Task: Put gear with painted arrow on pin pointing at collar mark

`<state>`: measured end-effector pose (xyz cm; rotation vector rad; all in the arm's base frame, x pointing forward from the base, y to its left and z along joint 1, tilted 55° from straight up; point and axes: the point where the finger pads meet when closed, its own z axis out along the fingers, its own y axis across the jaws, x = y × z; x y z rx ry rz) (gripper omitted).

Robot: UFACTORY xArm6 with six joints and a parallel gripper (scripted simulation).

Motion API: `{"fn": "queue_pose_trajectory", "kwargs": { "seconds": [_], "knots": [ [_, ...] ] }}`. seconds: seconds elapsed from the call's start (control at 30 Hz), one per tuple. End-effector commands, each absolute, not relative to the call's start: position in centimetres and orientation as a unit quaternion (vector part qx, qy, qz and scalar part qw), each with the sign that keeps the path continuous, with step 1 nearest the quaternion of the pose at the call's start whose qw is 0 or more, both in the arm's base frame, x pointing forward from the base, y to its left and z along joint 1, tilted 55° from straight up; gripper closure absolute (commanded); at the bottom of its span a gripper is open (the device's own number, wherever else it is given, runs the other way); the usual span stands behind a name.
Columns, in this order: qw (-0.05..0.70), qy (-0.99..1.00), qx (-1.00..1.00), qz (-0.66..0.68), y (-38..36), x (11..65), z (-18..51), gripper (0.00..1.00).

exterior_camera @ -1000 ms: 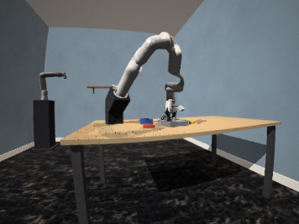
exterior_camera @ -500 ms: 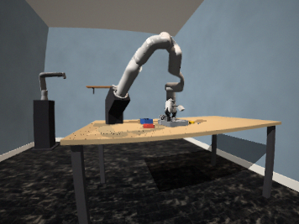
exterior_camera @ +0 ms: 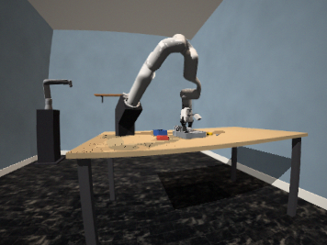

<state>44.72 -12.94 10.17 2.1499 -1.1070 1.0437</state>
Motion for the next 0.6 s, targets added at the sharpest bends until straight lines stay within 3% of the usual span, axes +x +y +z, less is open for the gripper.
{"fn": "queue_pose_trajectory", "kwargs": {
  "seconds": [0.0,0.57],
  "knots": [
    [0.249,-0.406,0.791,0.385,-12.3,44.6,10.7,1.0],
    [0.249,-0.406,0.791,0.385,-9.9,43.2,12.6,1.0]
  ]
}}
